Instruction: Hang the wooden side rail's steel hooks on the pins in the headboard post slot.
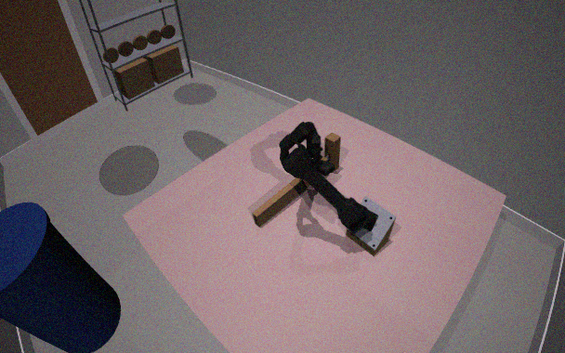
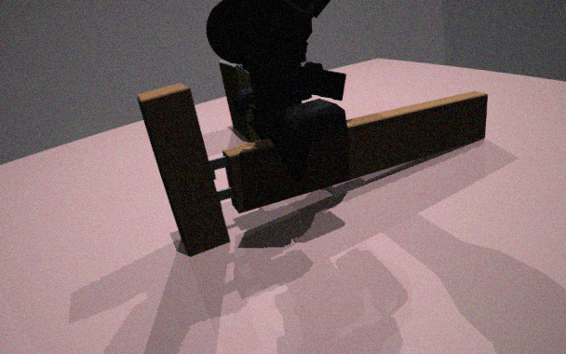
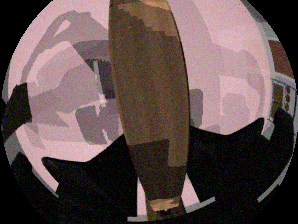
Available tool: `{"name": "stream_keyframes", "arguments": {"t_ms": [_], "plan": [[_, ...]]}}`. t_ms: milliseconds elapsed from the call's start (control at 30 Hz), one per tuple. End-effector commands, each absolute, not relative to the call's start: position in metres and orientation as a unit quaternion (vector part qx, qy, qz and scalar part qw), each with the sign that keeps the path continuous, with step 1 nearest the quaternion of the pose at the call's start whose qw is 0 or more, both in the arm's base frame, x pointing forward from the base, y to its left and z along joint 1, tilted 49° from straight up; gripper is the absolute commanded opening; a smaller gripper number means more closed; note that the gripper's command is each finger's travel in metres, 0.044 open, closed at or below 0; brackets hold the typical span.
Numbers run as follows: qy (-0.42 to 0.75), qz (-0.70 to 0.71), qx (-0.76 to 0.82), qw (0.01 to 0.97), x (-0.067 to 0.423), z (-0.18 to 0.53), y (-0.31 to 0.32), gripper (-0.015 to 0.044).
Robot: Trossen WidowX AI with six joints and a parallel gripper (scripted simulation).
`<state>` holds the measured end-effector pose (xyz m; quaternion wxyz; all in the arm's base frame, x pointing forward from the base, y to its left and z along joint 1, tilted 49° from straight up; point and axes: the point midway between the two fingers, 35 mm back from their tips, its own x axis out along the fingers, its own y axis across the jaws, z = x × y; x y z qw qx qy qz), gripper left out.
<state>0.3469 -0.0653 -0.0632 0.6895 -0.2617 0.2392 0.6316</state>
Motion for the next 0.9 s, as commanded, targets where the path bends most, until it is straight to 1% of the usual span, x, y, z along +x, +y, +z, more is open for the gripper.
{"name": "stream_keyframes", "arguments": {"t_ms": [0,867], "plan": [[0.240,0.629,-0.264,0.691,0.3466,-0.0631,-0.0696,0.0000],[0.240,0.629,-0.264,0.691,0.3471,-0.0647,-0.0717,0.0000]]}}
